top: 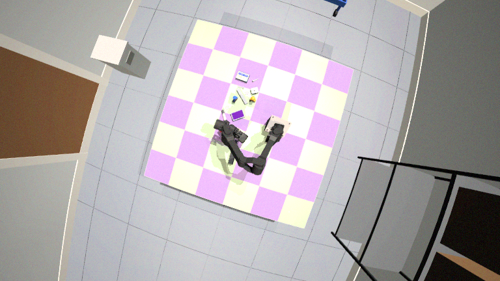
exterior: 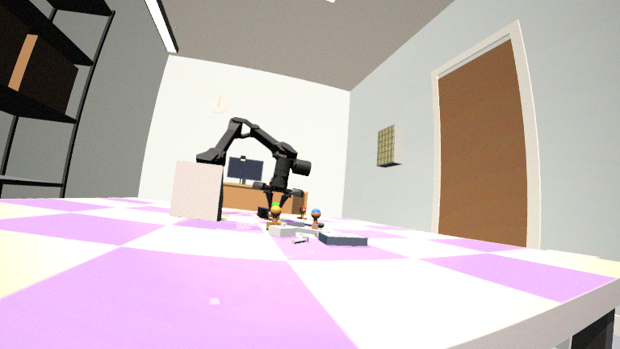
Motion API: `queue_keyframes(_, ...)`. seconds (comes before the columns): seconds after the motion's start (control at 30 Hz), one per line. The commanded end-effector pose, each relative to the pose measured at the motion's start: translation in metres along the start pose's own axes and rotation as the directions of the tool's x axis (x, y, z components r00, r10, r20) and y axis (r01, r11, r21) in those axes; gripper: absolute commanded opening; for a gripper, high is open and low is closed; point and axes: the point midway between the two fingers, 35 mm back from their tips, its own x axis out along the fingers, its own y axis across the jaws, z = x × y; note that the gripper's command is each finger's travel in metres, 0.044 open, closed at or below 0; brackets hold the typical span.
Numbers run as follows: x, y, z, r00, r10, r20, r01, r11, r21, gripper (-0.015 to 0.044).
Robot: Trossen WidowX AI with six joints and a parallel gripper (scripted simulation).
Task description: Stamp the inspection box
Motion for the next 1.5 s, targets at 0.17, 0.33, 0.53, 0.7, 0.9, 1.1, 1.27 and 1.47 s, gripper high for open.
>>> queue_keyframes(0.17,0.0022,0.0001,0.0004,1.0,0.002,0.005,-0.002,1.0,0.004,0.0)
queue_keyframes(0.33,0.0032,0.0,0.0004,1.0,0.002,0.005,-0.002,1.0,0.004,0.0)
queue_keyframes(0.53,0.0042,0.0,0.0004,1.0,0.002,0.005,-0.002,1.0,0.004,0.0)
queue_keyframes(0.7,0.0042,0.0,0.0004,1.0,0.002,0.005,-0.002,1.0,0.004,0.0)
queue_keyframes(0.9,0.0051,-0.0001,0.0003,1.0,0.002,0.005,-0.002,1.0,0.004,0.0)
queue_keyframes(1.1,0.0051,-0.0001,0.0003,1.0,0.002,0.005,-0.002,1.0,0.004,0.0)
queue_keyframes(1.27,0.0051,-0.0001,0.0003,1.0,0.002,0.005,-0.002,1.0,0.004,0.0)
queue_keyframes(1.47,0.0051,-0.0001,0.0003,1.0,0.002,0.005,-0.002,1.0,0.004,0.0)
